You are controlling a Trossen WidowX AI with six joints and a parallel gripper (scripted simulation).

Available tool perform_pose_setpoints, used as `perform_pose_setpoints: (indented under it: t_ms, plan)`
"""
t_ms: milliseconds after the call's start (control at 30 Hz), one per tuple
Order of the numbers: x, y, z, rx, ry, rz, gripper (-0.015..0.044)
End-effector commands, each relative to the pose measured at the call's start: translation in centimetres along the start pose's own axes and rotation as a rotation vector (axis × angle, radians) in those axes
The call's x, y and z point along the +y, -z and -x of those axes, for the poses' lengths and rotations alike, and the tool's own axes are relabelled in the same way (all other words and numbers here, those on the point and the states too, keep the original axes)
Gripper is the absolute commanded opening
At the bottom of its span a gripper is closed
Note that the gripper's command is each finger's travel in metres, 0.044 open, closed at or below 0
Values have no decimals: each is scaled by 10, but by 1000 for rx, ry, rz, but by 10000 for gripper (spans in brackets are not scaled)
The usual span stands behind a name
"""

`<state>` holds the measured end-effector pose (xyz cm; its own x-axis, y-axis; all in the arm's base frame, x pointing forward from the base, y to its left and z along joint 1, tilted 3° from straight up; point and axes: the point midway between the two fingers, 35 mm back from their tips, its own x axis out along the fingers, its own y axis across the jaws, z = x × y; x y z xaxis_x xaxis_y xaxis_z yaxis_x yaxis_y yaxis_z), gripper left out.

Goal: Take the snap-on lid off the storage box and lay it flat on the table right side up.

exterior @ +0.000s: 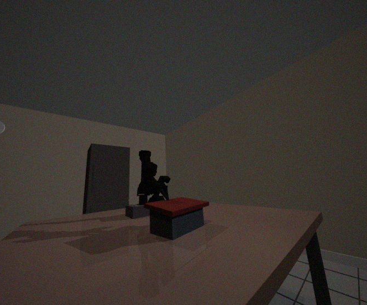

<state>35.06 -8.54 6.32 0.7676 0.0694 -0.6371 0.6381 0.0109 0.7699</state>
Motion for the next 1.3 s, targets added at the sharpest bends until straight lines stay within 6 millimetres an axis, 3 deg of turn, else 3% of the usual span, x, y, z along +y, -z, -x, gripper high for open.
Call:
perform_pose_setpoints:
  t_ms: [0,667,1267]
  plan:
    - [0,0,-1,-3,1,-2,0]
    - [2,0,-1,-3,1,-2,0]
    - [22,0,12,-7,1,-3,0]
